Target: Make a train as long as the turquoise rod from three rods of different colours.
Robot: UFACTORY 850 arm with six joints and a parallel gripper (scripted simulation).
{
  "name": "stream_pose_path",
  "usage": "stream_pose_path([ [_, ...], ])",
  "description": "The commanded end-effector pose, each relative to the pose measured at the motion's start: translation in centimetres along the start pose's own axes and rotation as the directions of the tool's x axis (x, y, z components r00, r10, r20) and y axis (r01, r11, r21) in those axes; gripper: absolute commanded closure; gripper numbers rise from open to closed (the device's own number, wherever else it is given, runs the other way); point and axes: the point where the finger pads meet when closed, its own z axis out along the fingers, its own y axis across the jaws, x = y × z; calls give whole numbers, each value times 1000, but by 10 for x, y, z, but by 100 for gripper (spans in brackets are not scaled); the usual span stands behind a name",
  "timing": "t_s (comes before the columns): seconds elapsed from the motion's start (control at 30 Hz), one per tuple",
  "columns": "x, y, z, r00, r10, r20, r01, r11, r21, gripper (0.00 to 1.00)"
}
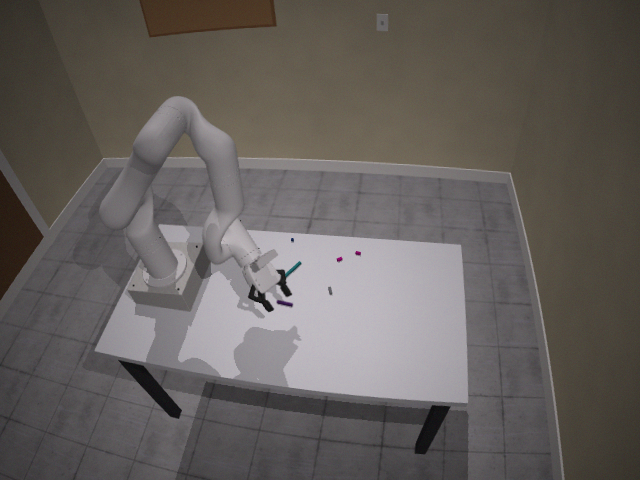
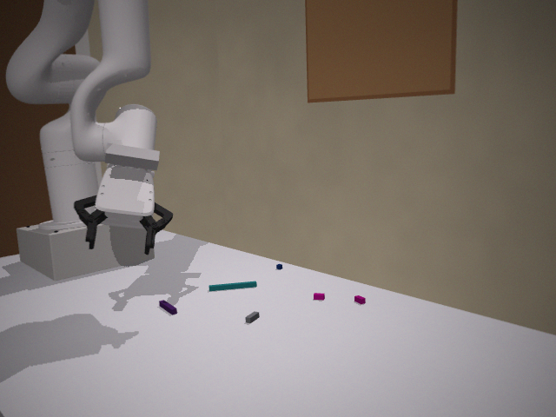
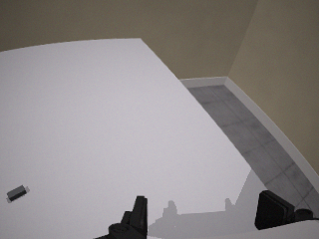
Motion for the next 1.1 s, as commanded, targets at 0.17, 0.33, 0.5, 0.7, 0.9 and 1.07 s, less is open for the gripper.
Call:
stream_pose_path([
  [0.17, 1, 0, 0, 1000, 1, -2, -1, 1000, 0, 0],
  [0.33, 1, 0, 0, 1000, 1, -2, -1, 1000, 0, 0],
  [0.5, 1, 0, 0, 1000, 1, -2, -1, 1000, 0, 0],
  [0.7, -4, -17, -2, 999, 29, 24, -30, 999, 34, 0],
  [0.9, -28, -80, -16, 981, 123, 151, -144, 980, 138, 0],
  [1.07, -43, -112, -28, 959, 160, 233, -203, 964, 173, 0],
])
